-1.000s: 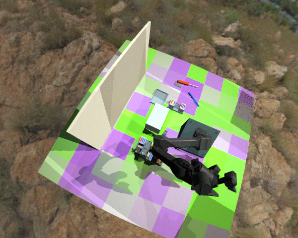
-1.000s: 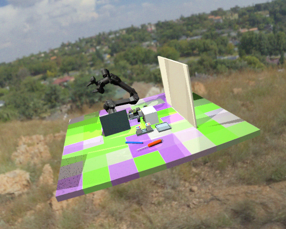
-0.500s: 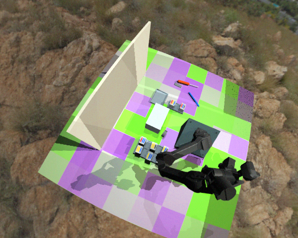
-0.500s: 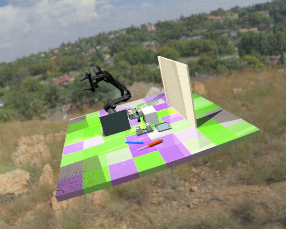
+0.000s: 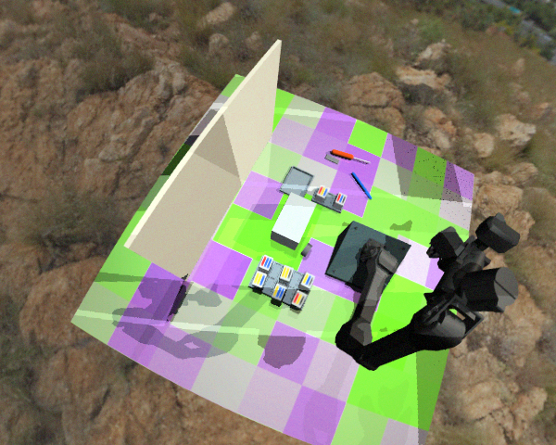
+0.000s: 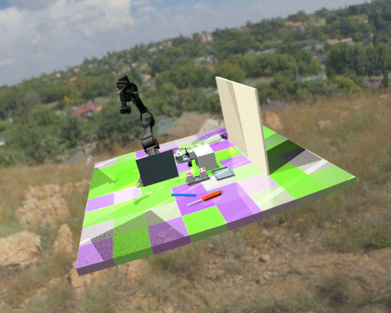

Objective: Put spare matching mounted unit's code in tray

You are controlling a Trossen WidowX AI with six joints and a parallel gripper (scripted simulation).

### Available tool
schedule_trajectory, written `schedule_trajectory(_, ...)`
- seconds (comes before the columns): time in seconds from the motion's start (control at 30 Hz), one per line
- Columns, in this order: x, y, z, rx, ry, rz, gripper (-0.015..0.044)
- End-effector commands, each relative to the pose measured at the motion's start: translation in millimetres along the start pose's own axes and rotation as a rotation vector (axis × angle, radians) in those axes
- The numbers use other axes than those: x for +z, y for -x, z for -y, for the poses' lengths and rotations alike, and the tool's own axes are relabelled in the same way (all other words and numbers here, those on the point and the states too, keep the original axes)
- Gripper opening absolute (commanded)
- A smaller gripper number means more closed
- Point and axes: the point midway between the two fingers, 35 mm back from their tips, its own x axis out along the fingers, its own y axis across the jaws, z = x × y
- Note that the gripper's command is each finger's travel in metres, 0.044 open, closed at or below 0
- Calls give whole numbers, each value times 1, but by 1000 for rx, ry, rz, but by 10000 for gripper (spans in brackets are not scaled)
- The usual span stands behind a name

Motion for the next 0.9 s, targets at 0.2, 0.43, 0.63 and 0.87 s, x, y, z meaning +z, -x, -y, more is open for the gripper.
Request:
schedule_trajectory(0.2, 156, -29, 39, 191, -33, 499, 440)
schedule_trajectory(0.43, 245, -19, 29, 388, -8, 669, 440)
schedule_trajectory(0.63, 321, 3, -2, 615, 49, 742, 440)
schedule_trajectory(0.87, 403, 43, -56, 948, 77, 738, 440)
